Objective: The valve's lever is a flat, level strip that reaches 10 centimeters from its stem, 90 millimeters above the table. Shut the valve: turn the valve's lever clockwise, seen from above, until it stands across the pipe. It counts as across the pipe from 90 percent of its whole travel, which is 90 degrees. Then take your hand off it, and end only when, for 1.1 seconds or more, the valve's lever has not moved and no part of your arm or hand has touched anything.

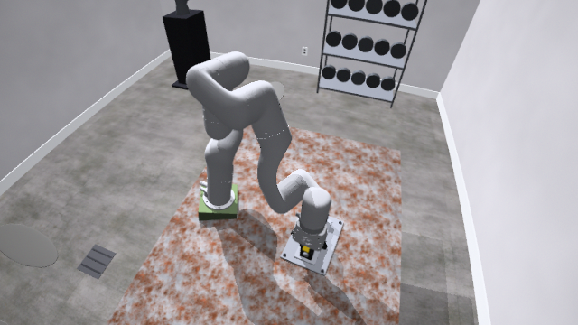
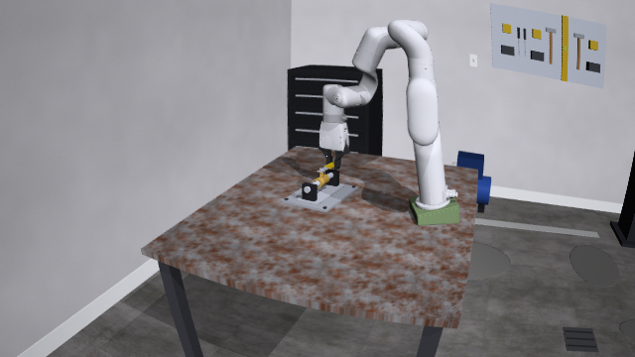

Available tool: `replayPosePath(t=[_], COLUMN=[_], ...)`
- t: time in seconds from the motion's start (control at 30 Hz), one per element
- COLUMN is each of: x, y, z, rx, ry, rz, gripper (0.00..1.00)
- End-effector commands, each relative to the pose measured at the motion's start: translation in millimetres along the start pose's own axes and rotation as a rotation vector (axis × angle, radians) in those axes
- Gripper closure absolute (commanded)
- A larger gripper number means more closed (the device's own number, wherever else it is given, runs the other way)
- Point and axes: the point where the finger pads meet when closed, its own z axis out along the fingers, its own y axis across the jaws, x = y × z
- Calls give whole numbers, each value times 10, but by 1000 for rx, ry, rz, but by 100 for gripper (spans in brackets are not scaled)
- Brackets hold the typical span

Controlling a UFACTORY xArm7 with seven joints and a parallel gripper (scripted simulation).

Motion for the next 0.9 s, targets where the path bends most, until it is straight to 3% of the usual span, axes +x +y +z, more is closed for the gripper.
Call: replayPosePath(t=[0.0,0.87], x=[-4,9], y=[-26,-146], z=[-8,-8], rx=[0,0], ry=[2,2], rz=[33,179], gripper=[100,100])
